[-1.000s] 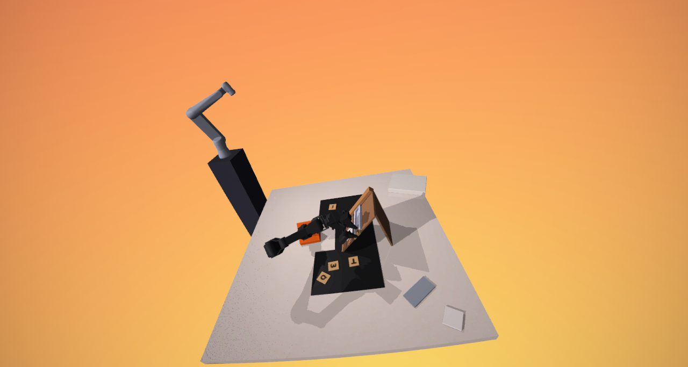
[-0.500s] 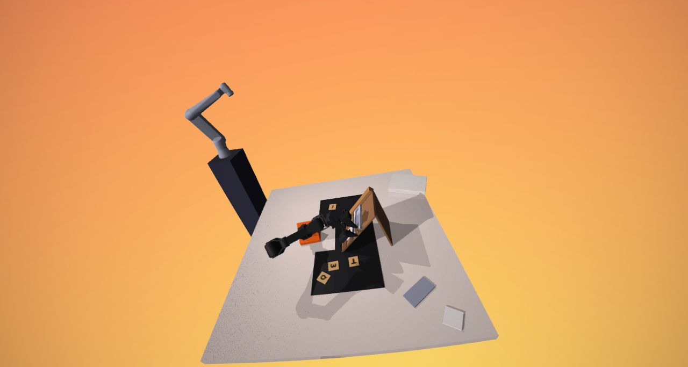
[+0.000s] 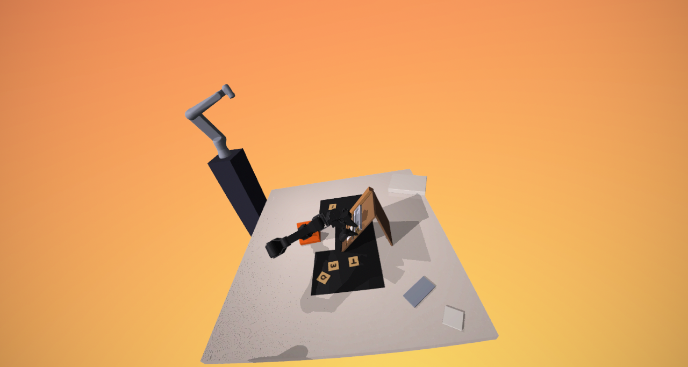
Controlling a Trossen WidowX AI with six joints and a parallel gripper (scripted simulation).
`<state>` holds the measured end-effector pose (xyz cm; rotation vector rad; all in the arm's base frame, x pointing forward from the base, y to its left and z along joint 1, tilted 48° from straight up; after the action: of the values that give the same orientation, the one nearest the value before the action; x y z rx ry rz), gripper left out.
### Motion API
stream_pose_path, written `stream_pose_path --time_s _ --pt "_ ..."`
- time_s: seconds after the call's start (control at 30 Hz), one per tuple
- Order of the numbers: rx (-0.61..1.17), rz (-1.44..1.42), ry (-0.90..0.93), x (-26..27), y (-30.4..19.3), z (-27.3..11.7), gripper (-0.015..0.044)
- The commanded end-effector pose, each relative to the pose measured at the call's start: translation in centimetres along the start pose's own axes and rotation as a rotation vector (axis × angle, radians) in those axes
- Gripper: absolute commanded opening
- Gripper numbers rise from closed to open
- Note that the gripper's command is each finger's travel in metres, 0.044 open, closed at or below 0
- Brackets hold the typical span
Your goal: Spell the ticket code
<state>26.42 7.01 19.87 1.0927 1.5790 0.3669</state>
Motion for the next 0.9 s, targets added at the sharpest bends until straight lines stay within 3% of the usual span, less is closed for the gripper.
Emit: stream_pose_path --time_s 0.0,0.87 --pt "-0.001 0.006 -0.002 0.3 0.0 0.0 0.0000" --pt "-0.001 0.006 -0.001 1.6 -0.3 0.0 0.0000"
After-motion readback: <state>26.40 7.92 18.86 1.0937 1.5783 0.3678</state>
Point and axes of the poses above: the point midway between the two fingers, 35 mm back from their tips, its own z axis out along the fingers, its own x axis across the jaws, y = z × x, the point moved 3 cm from there along -z, back along the fingers, and after that the axes turned 11 degrees about z, right-handed, at the moved point
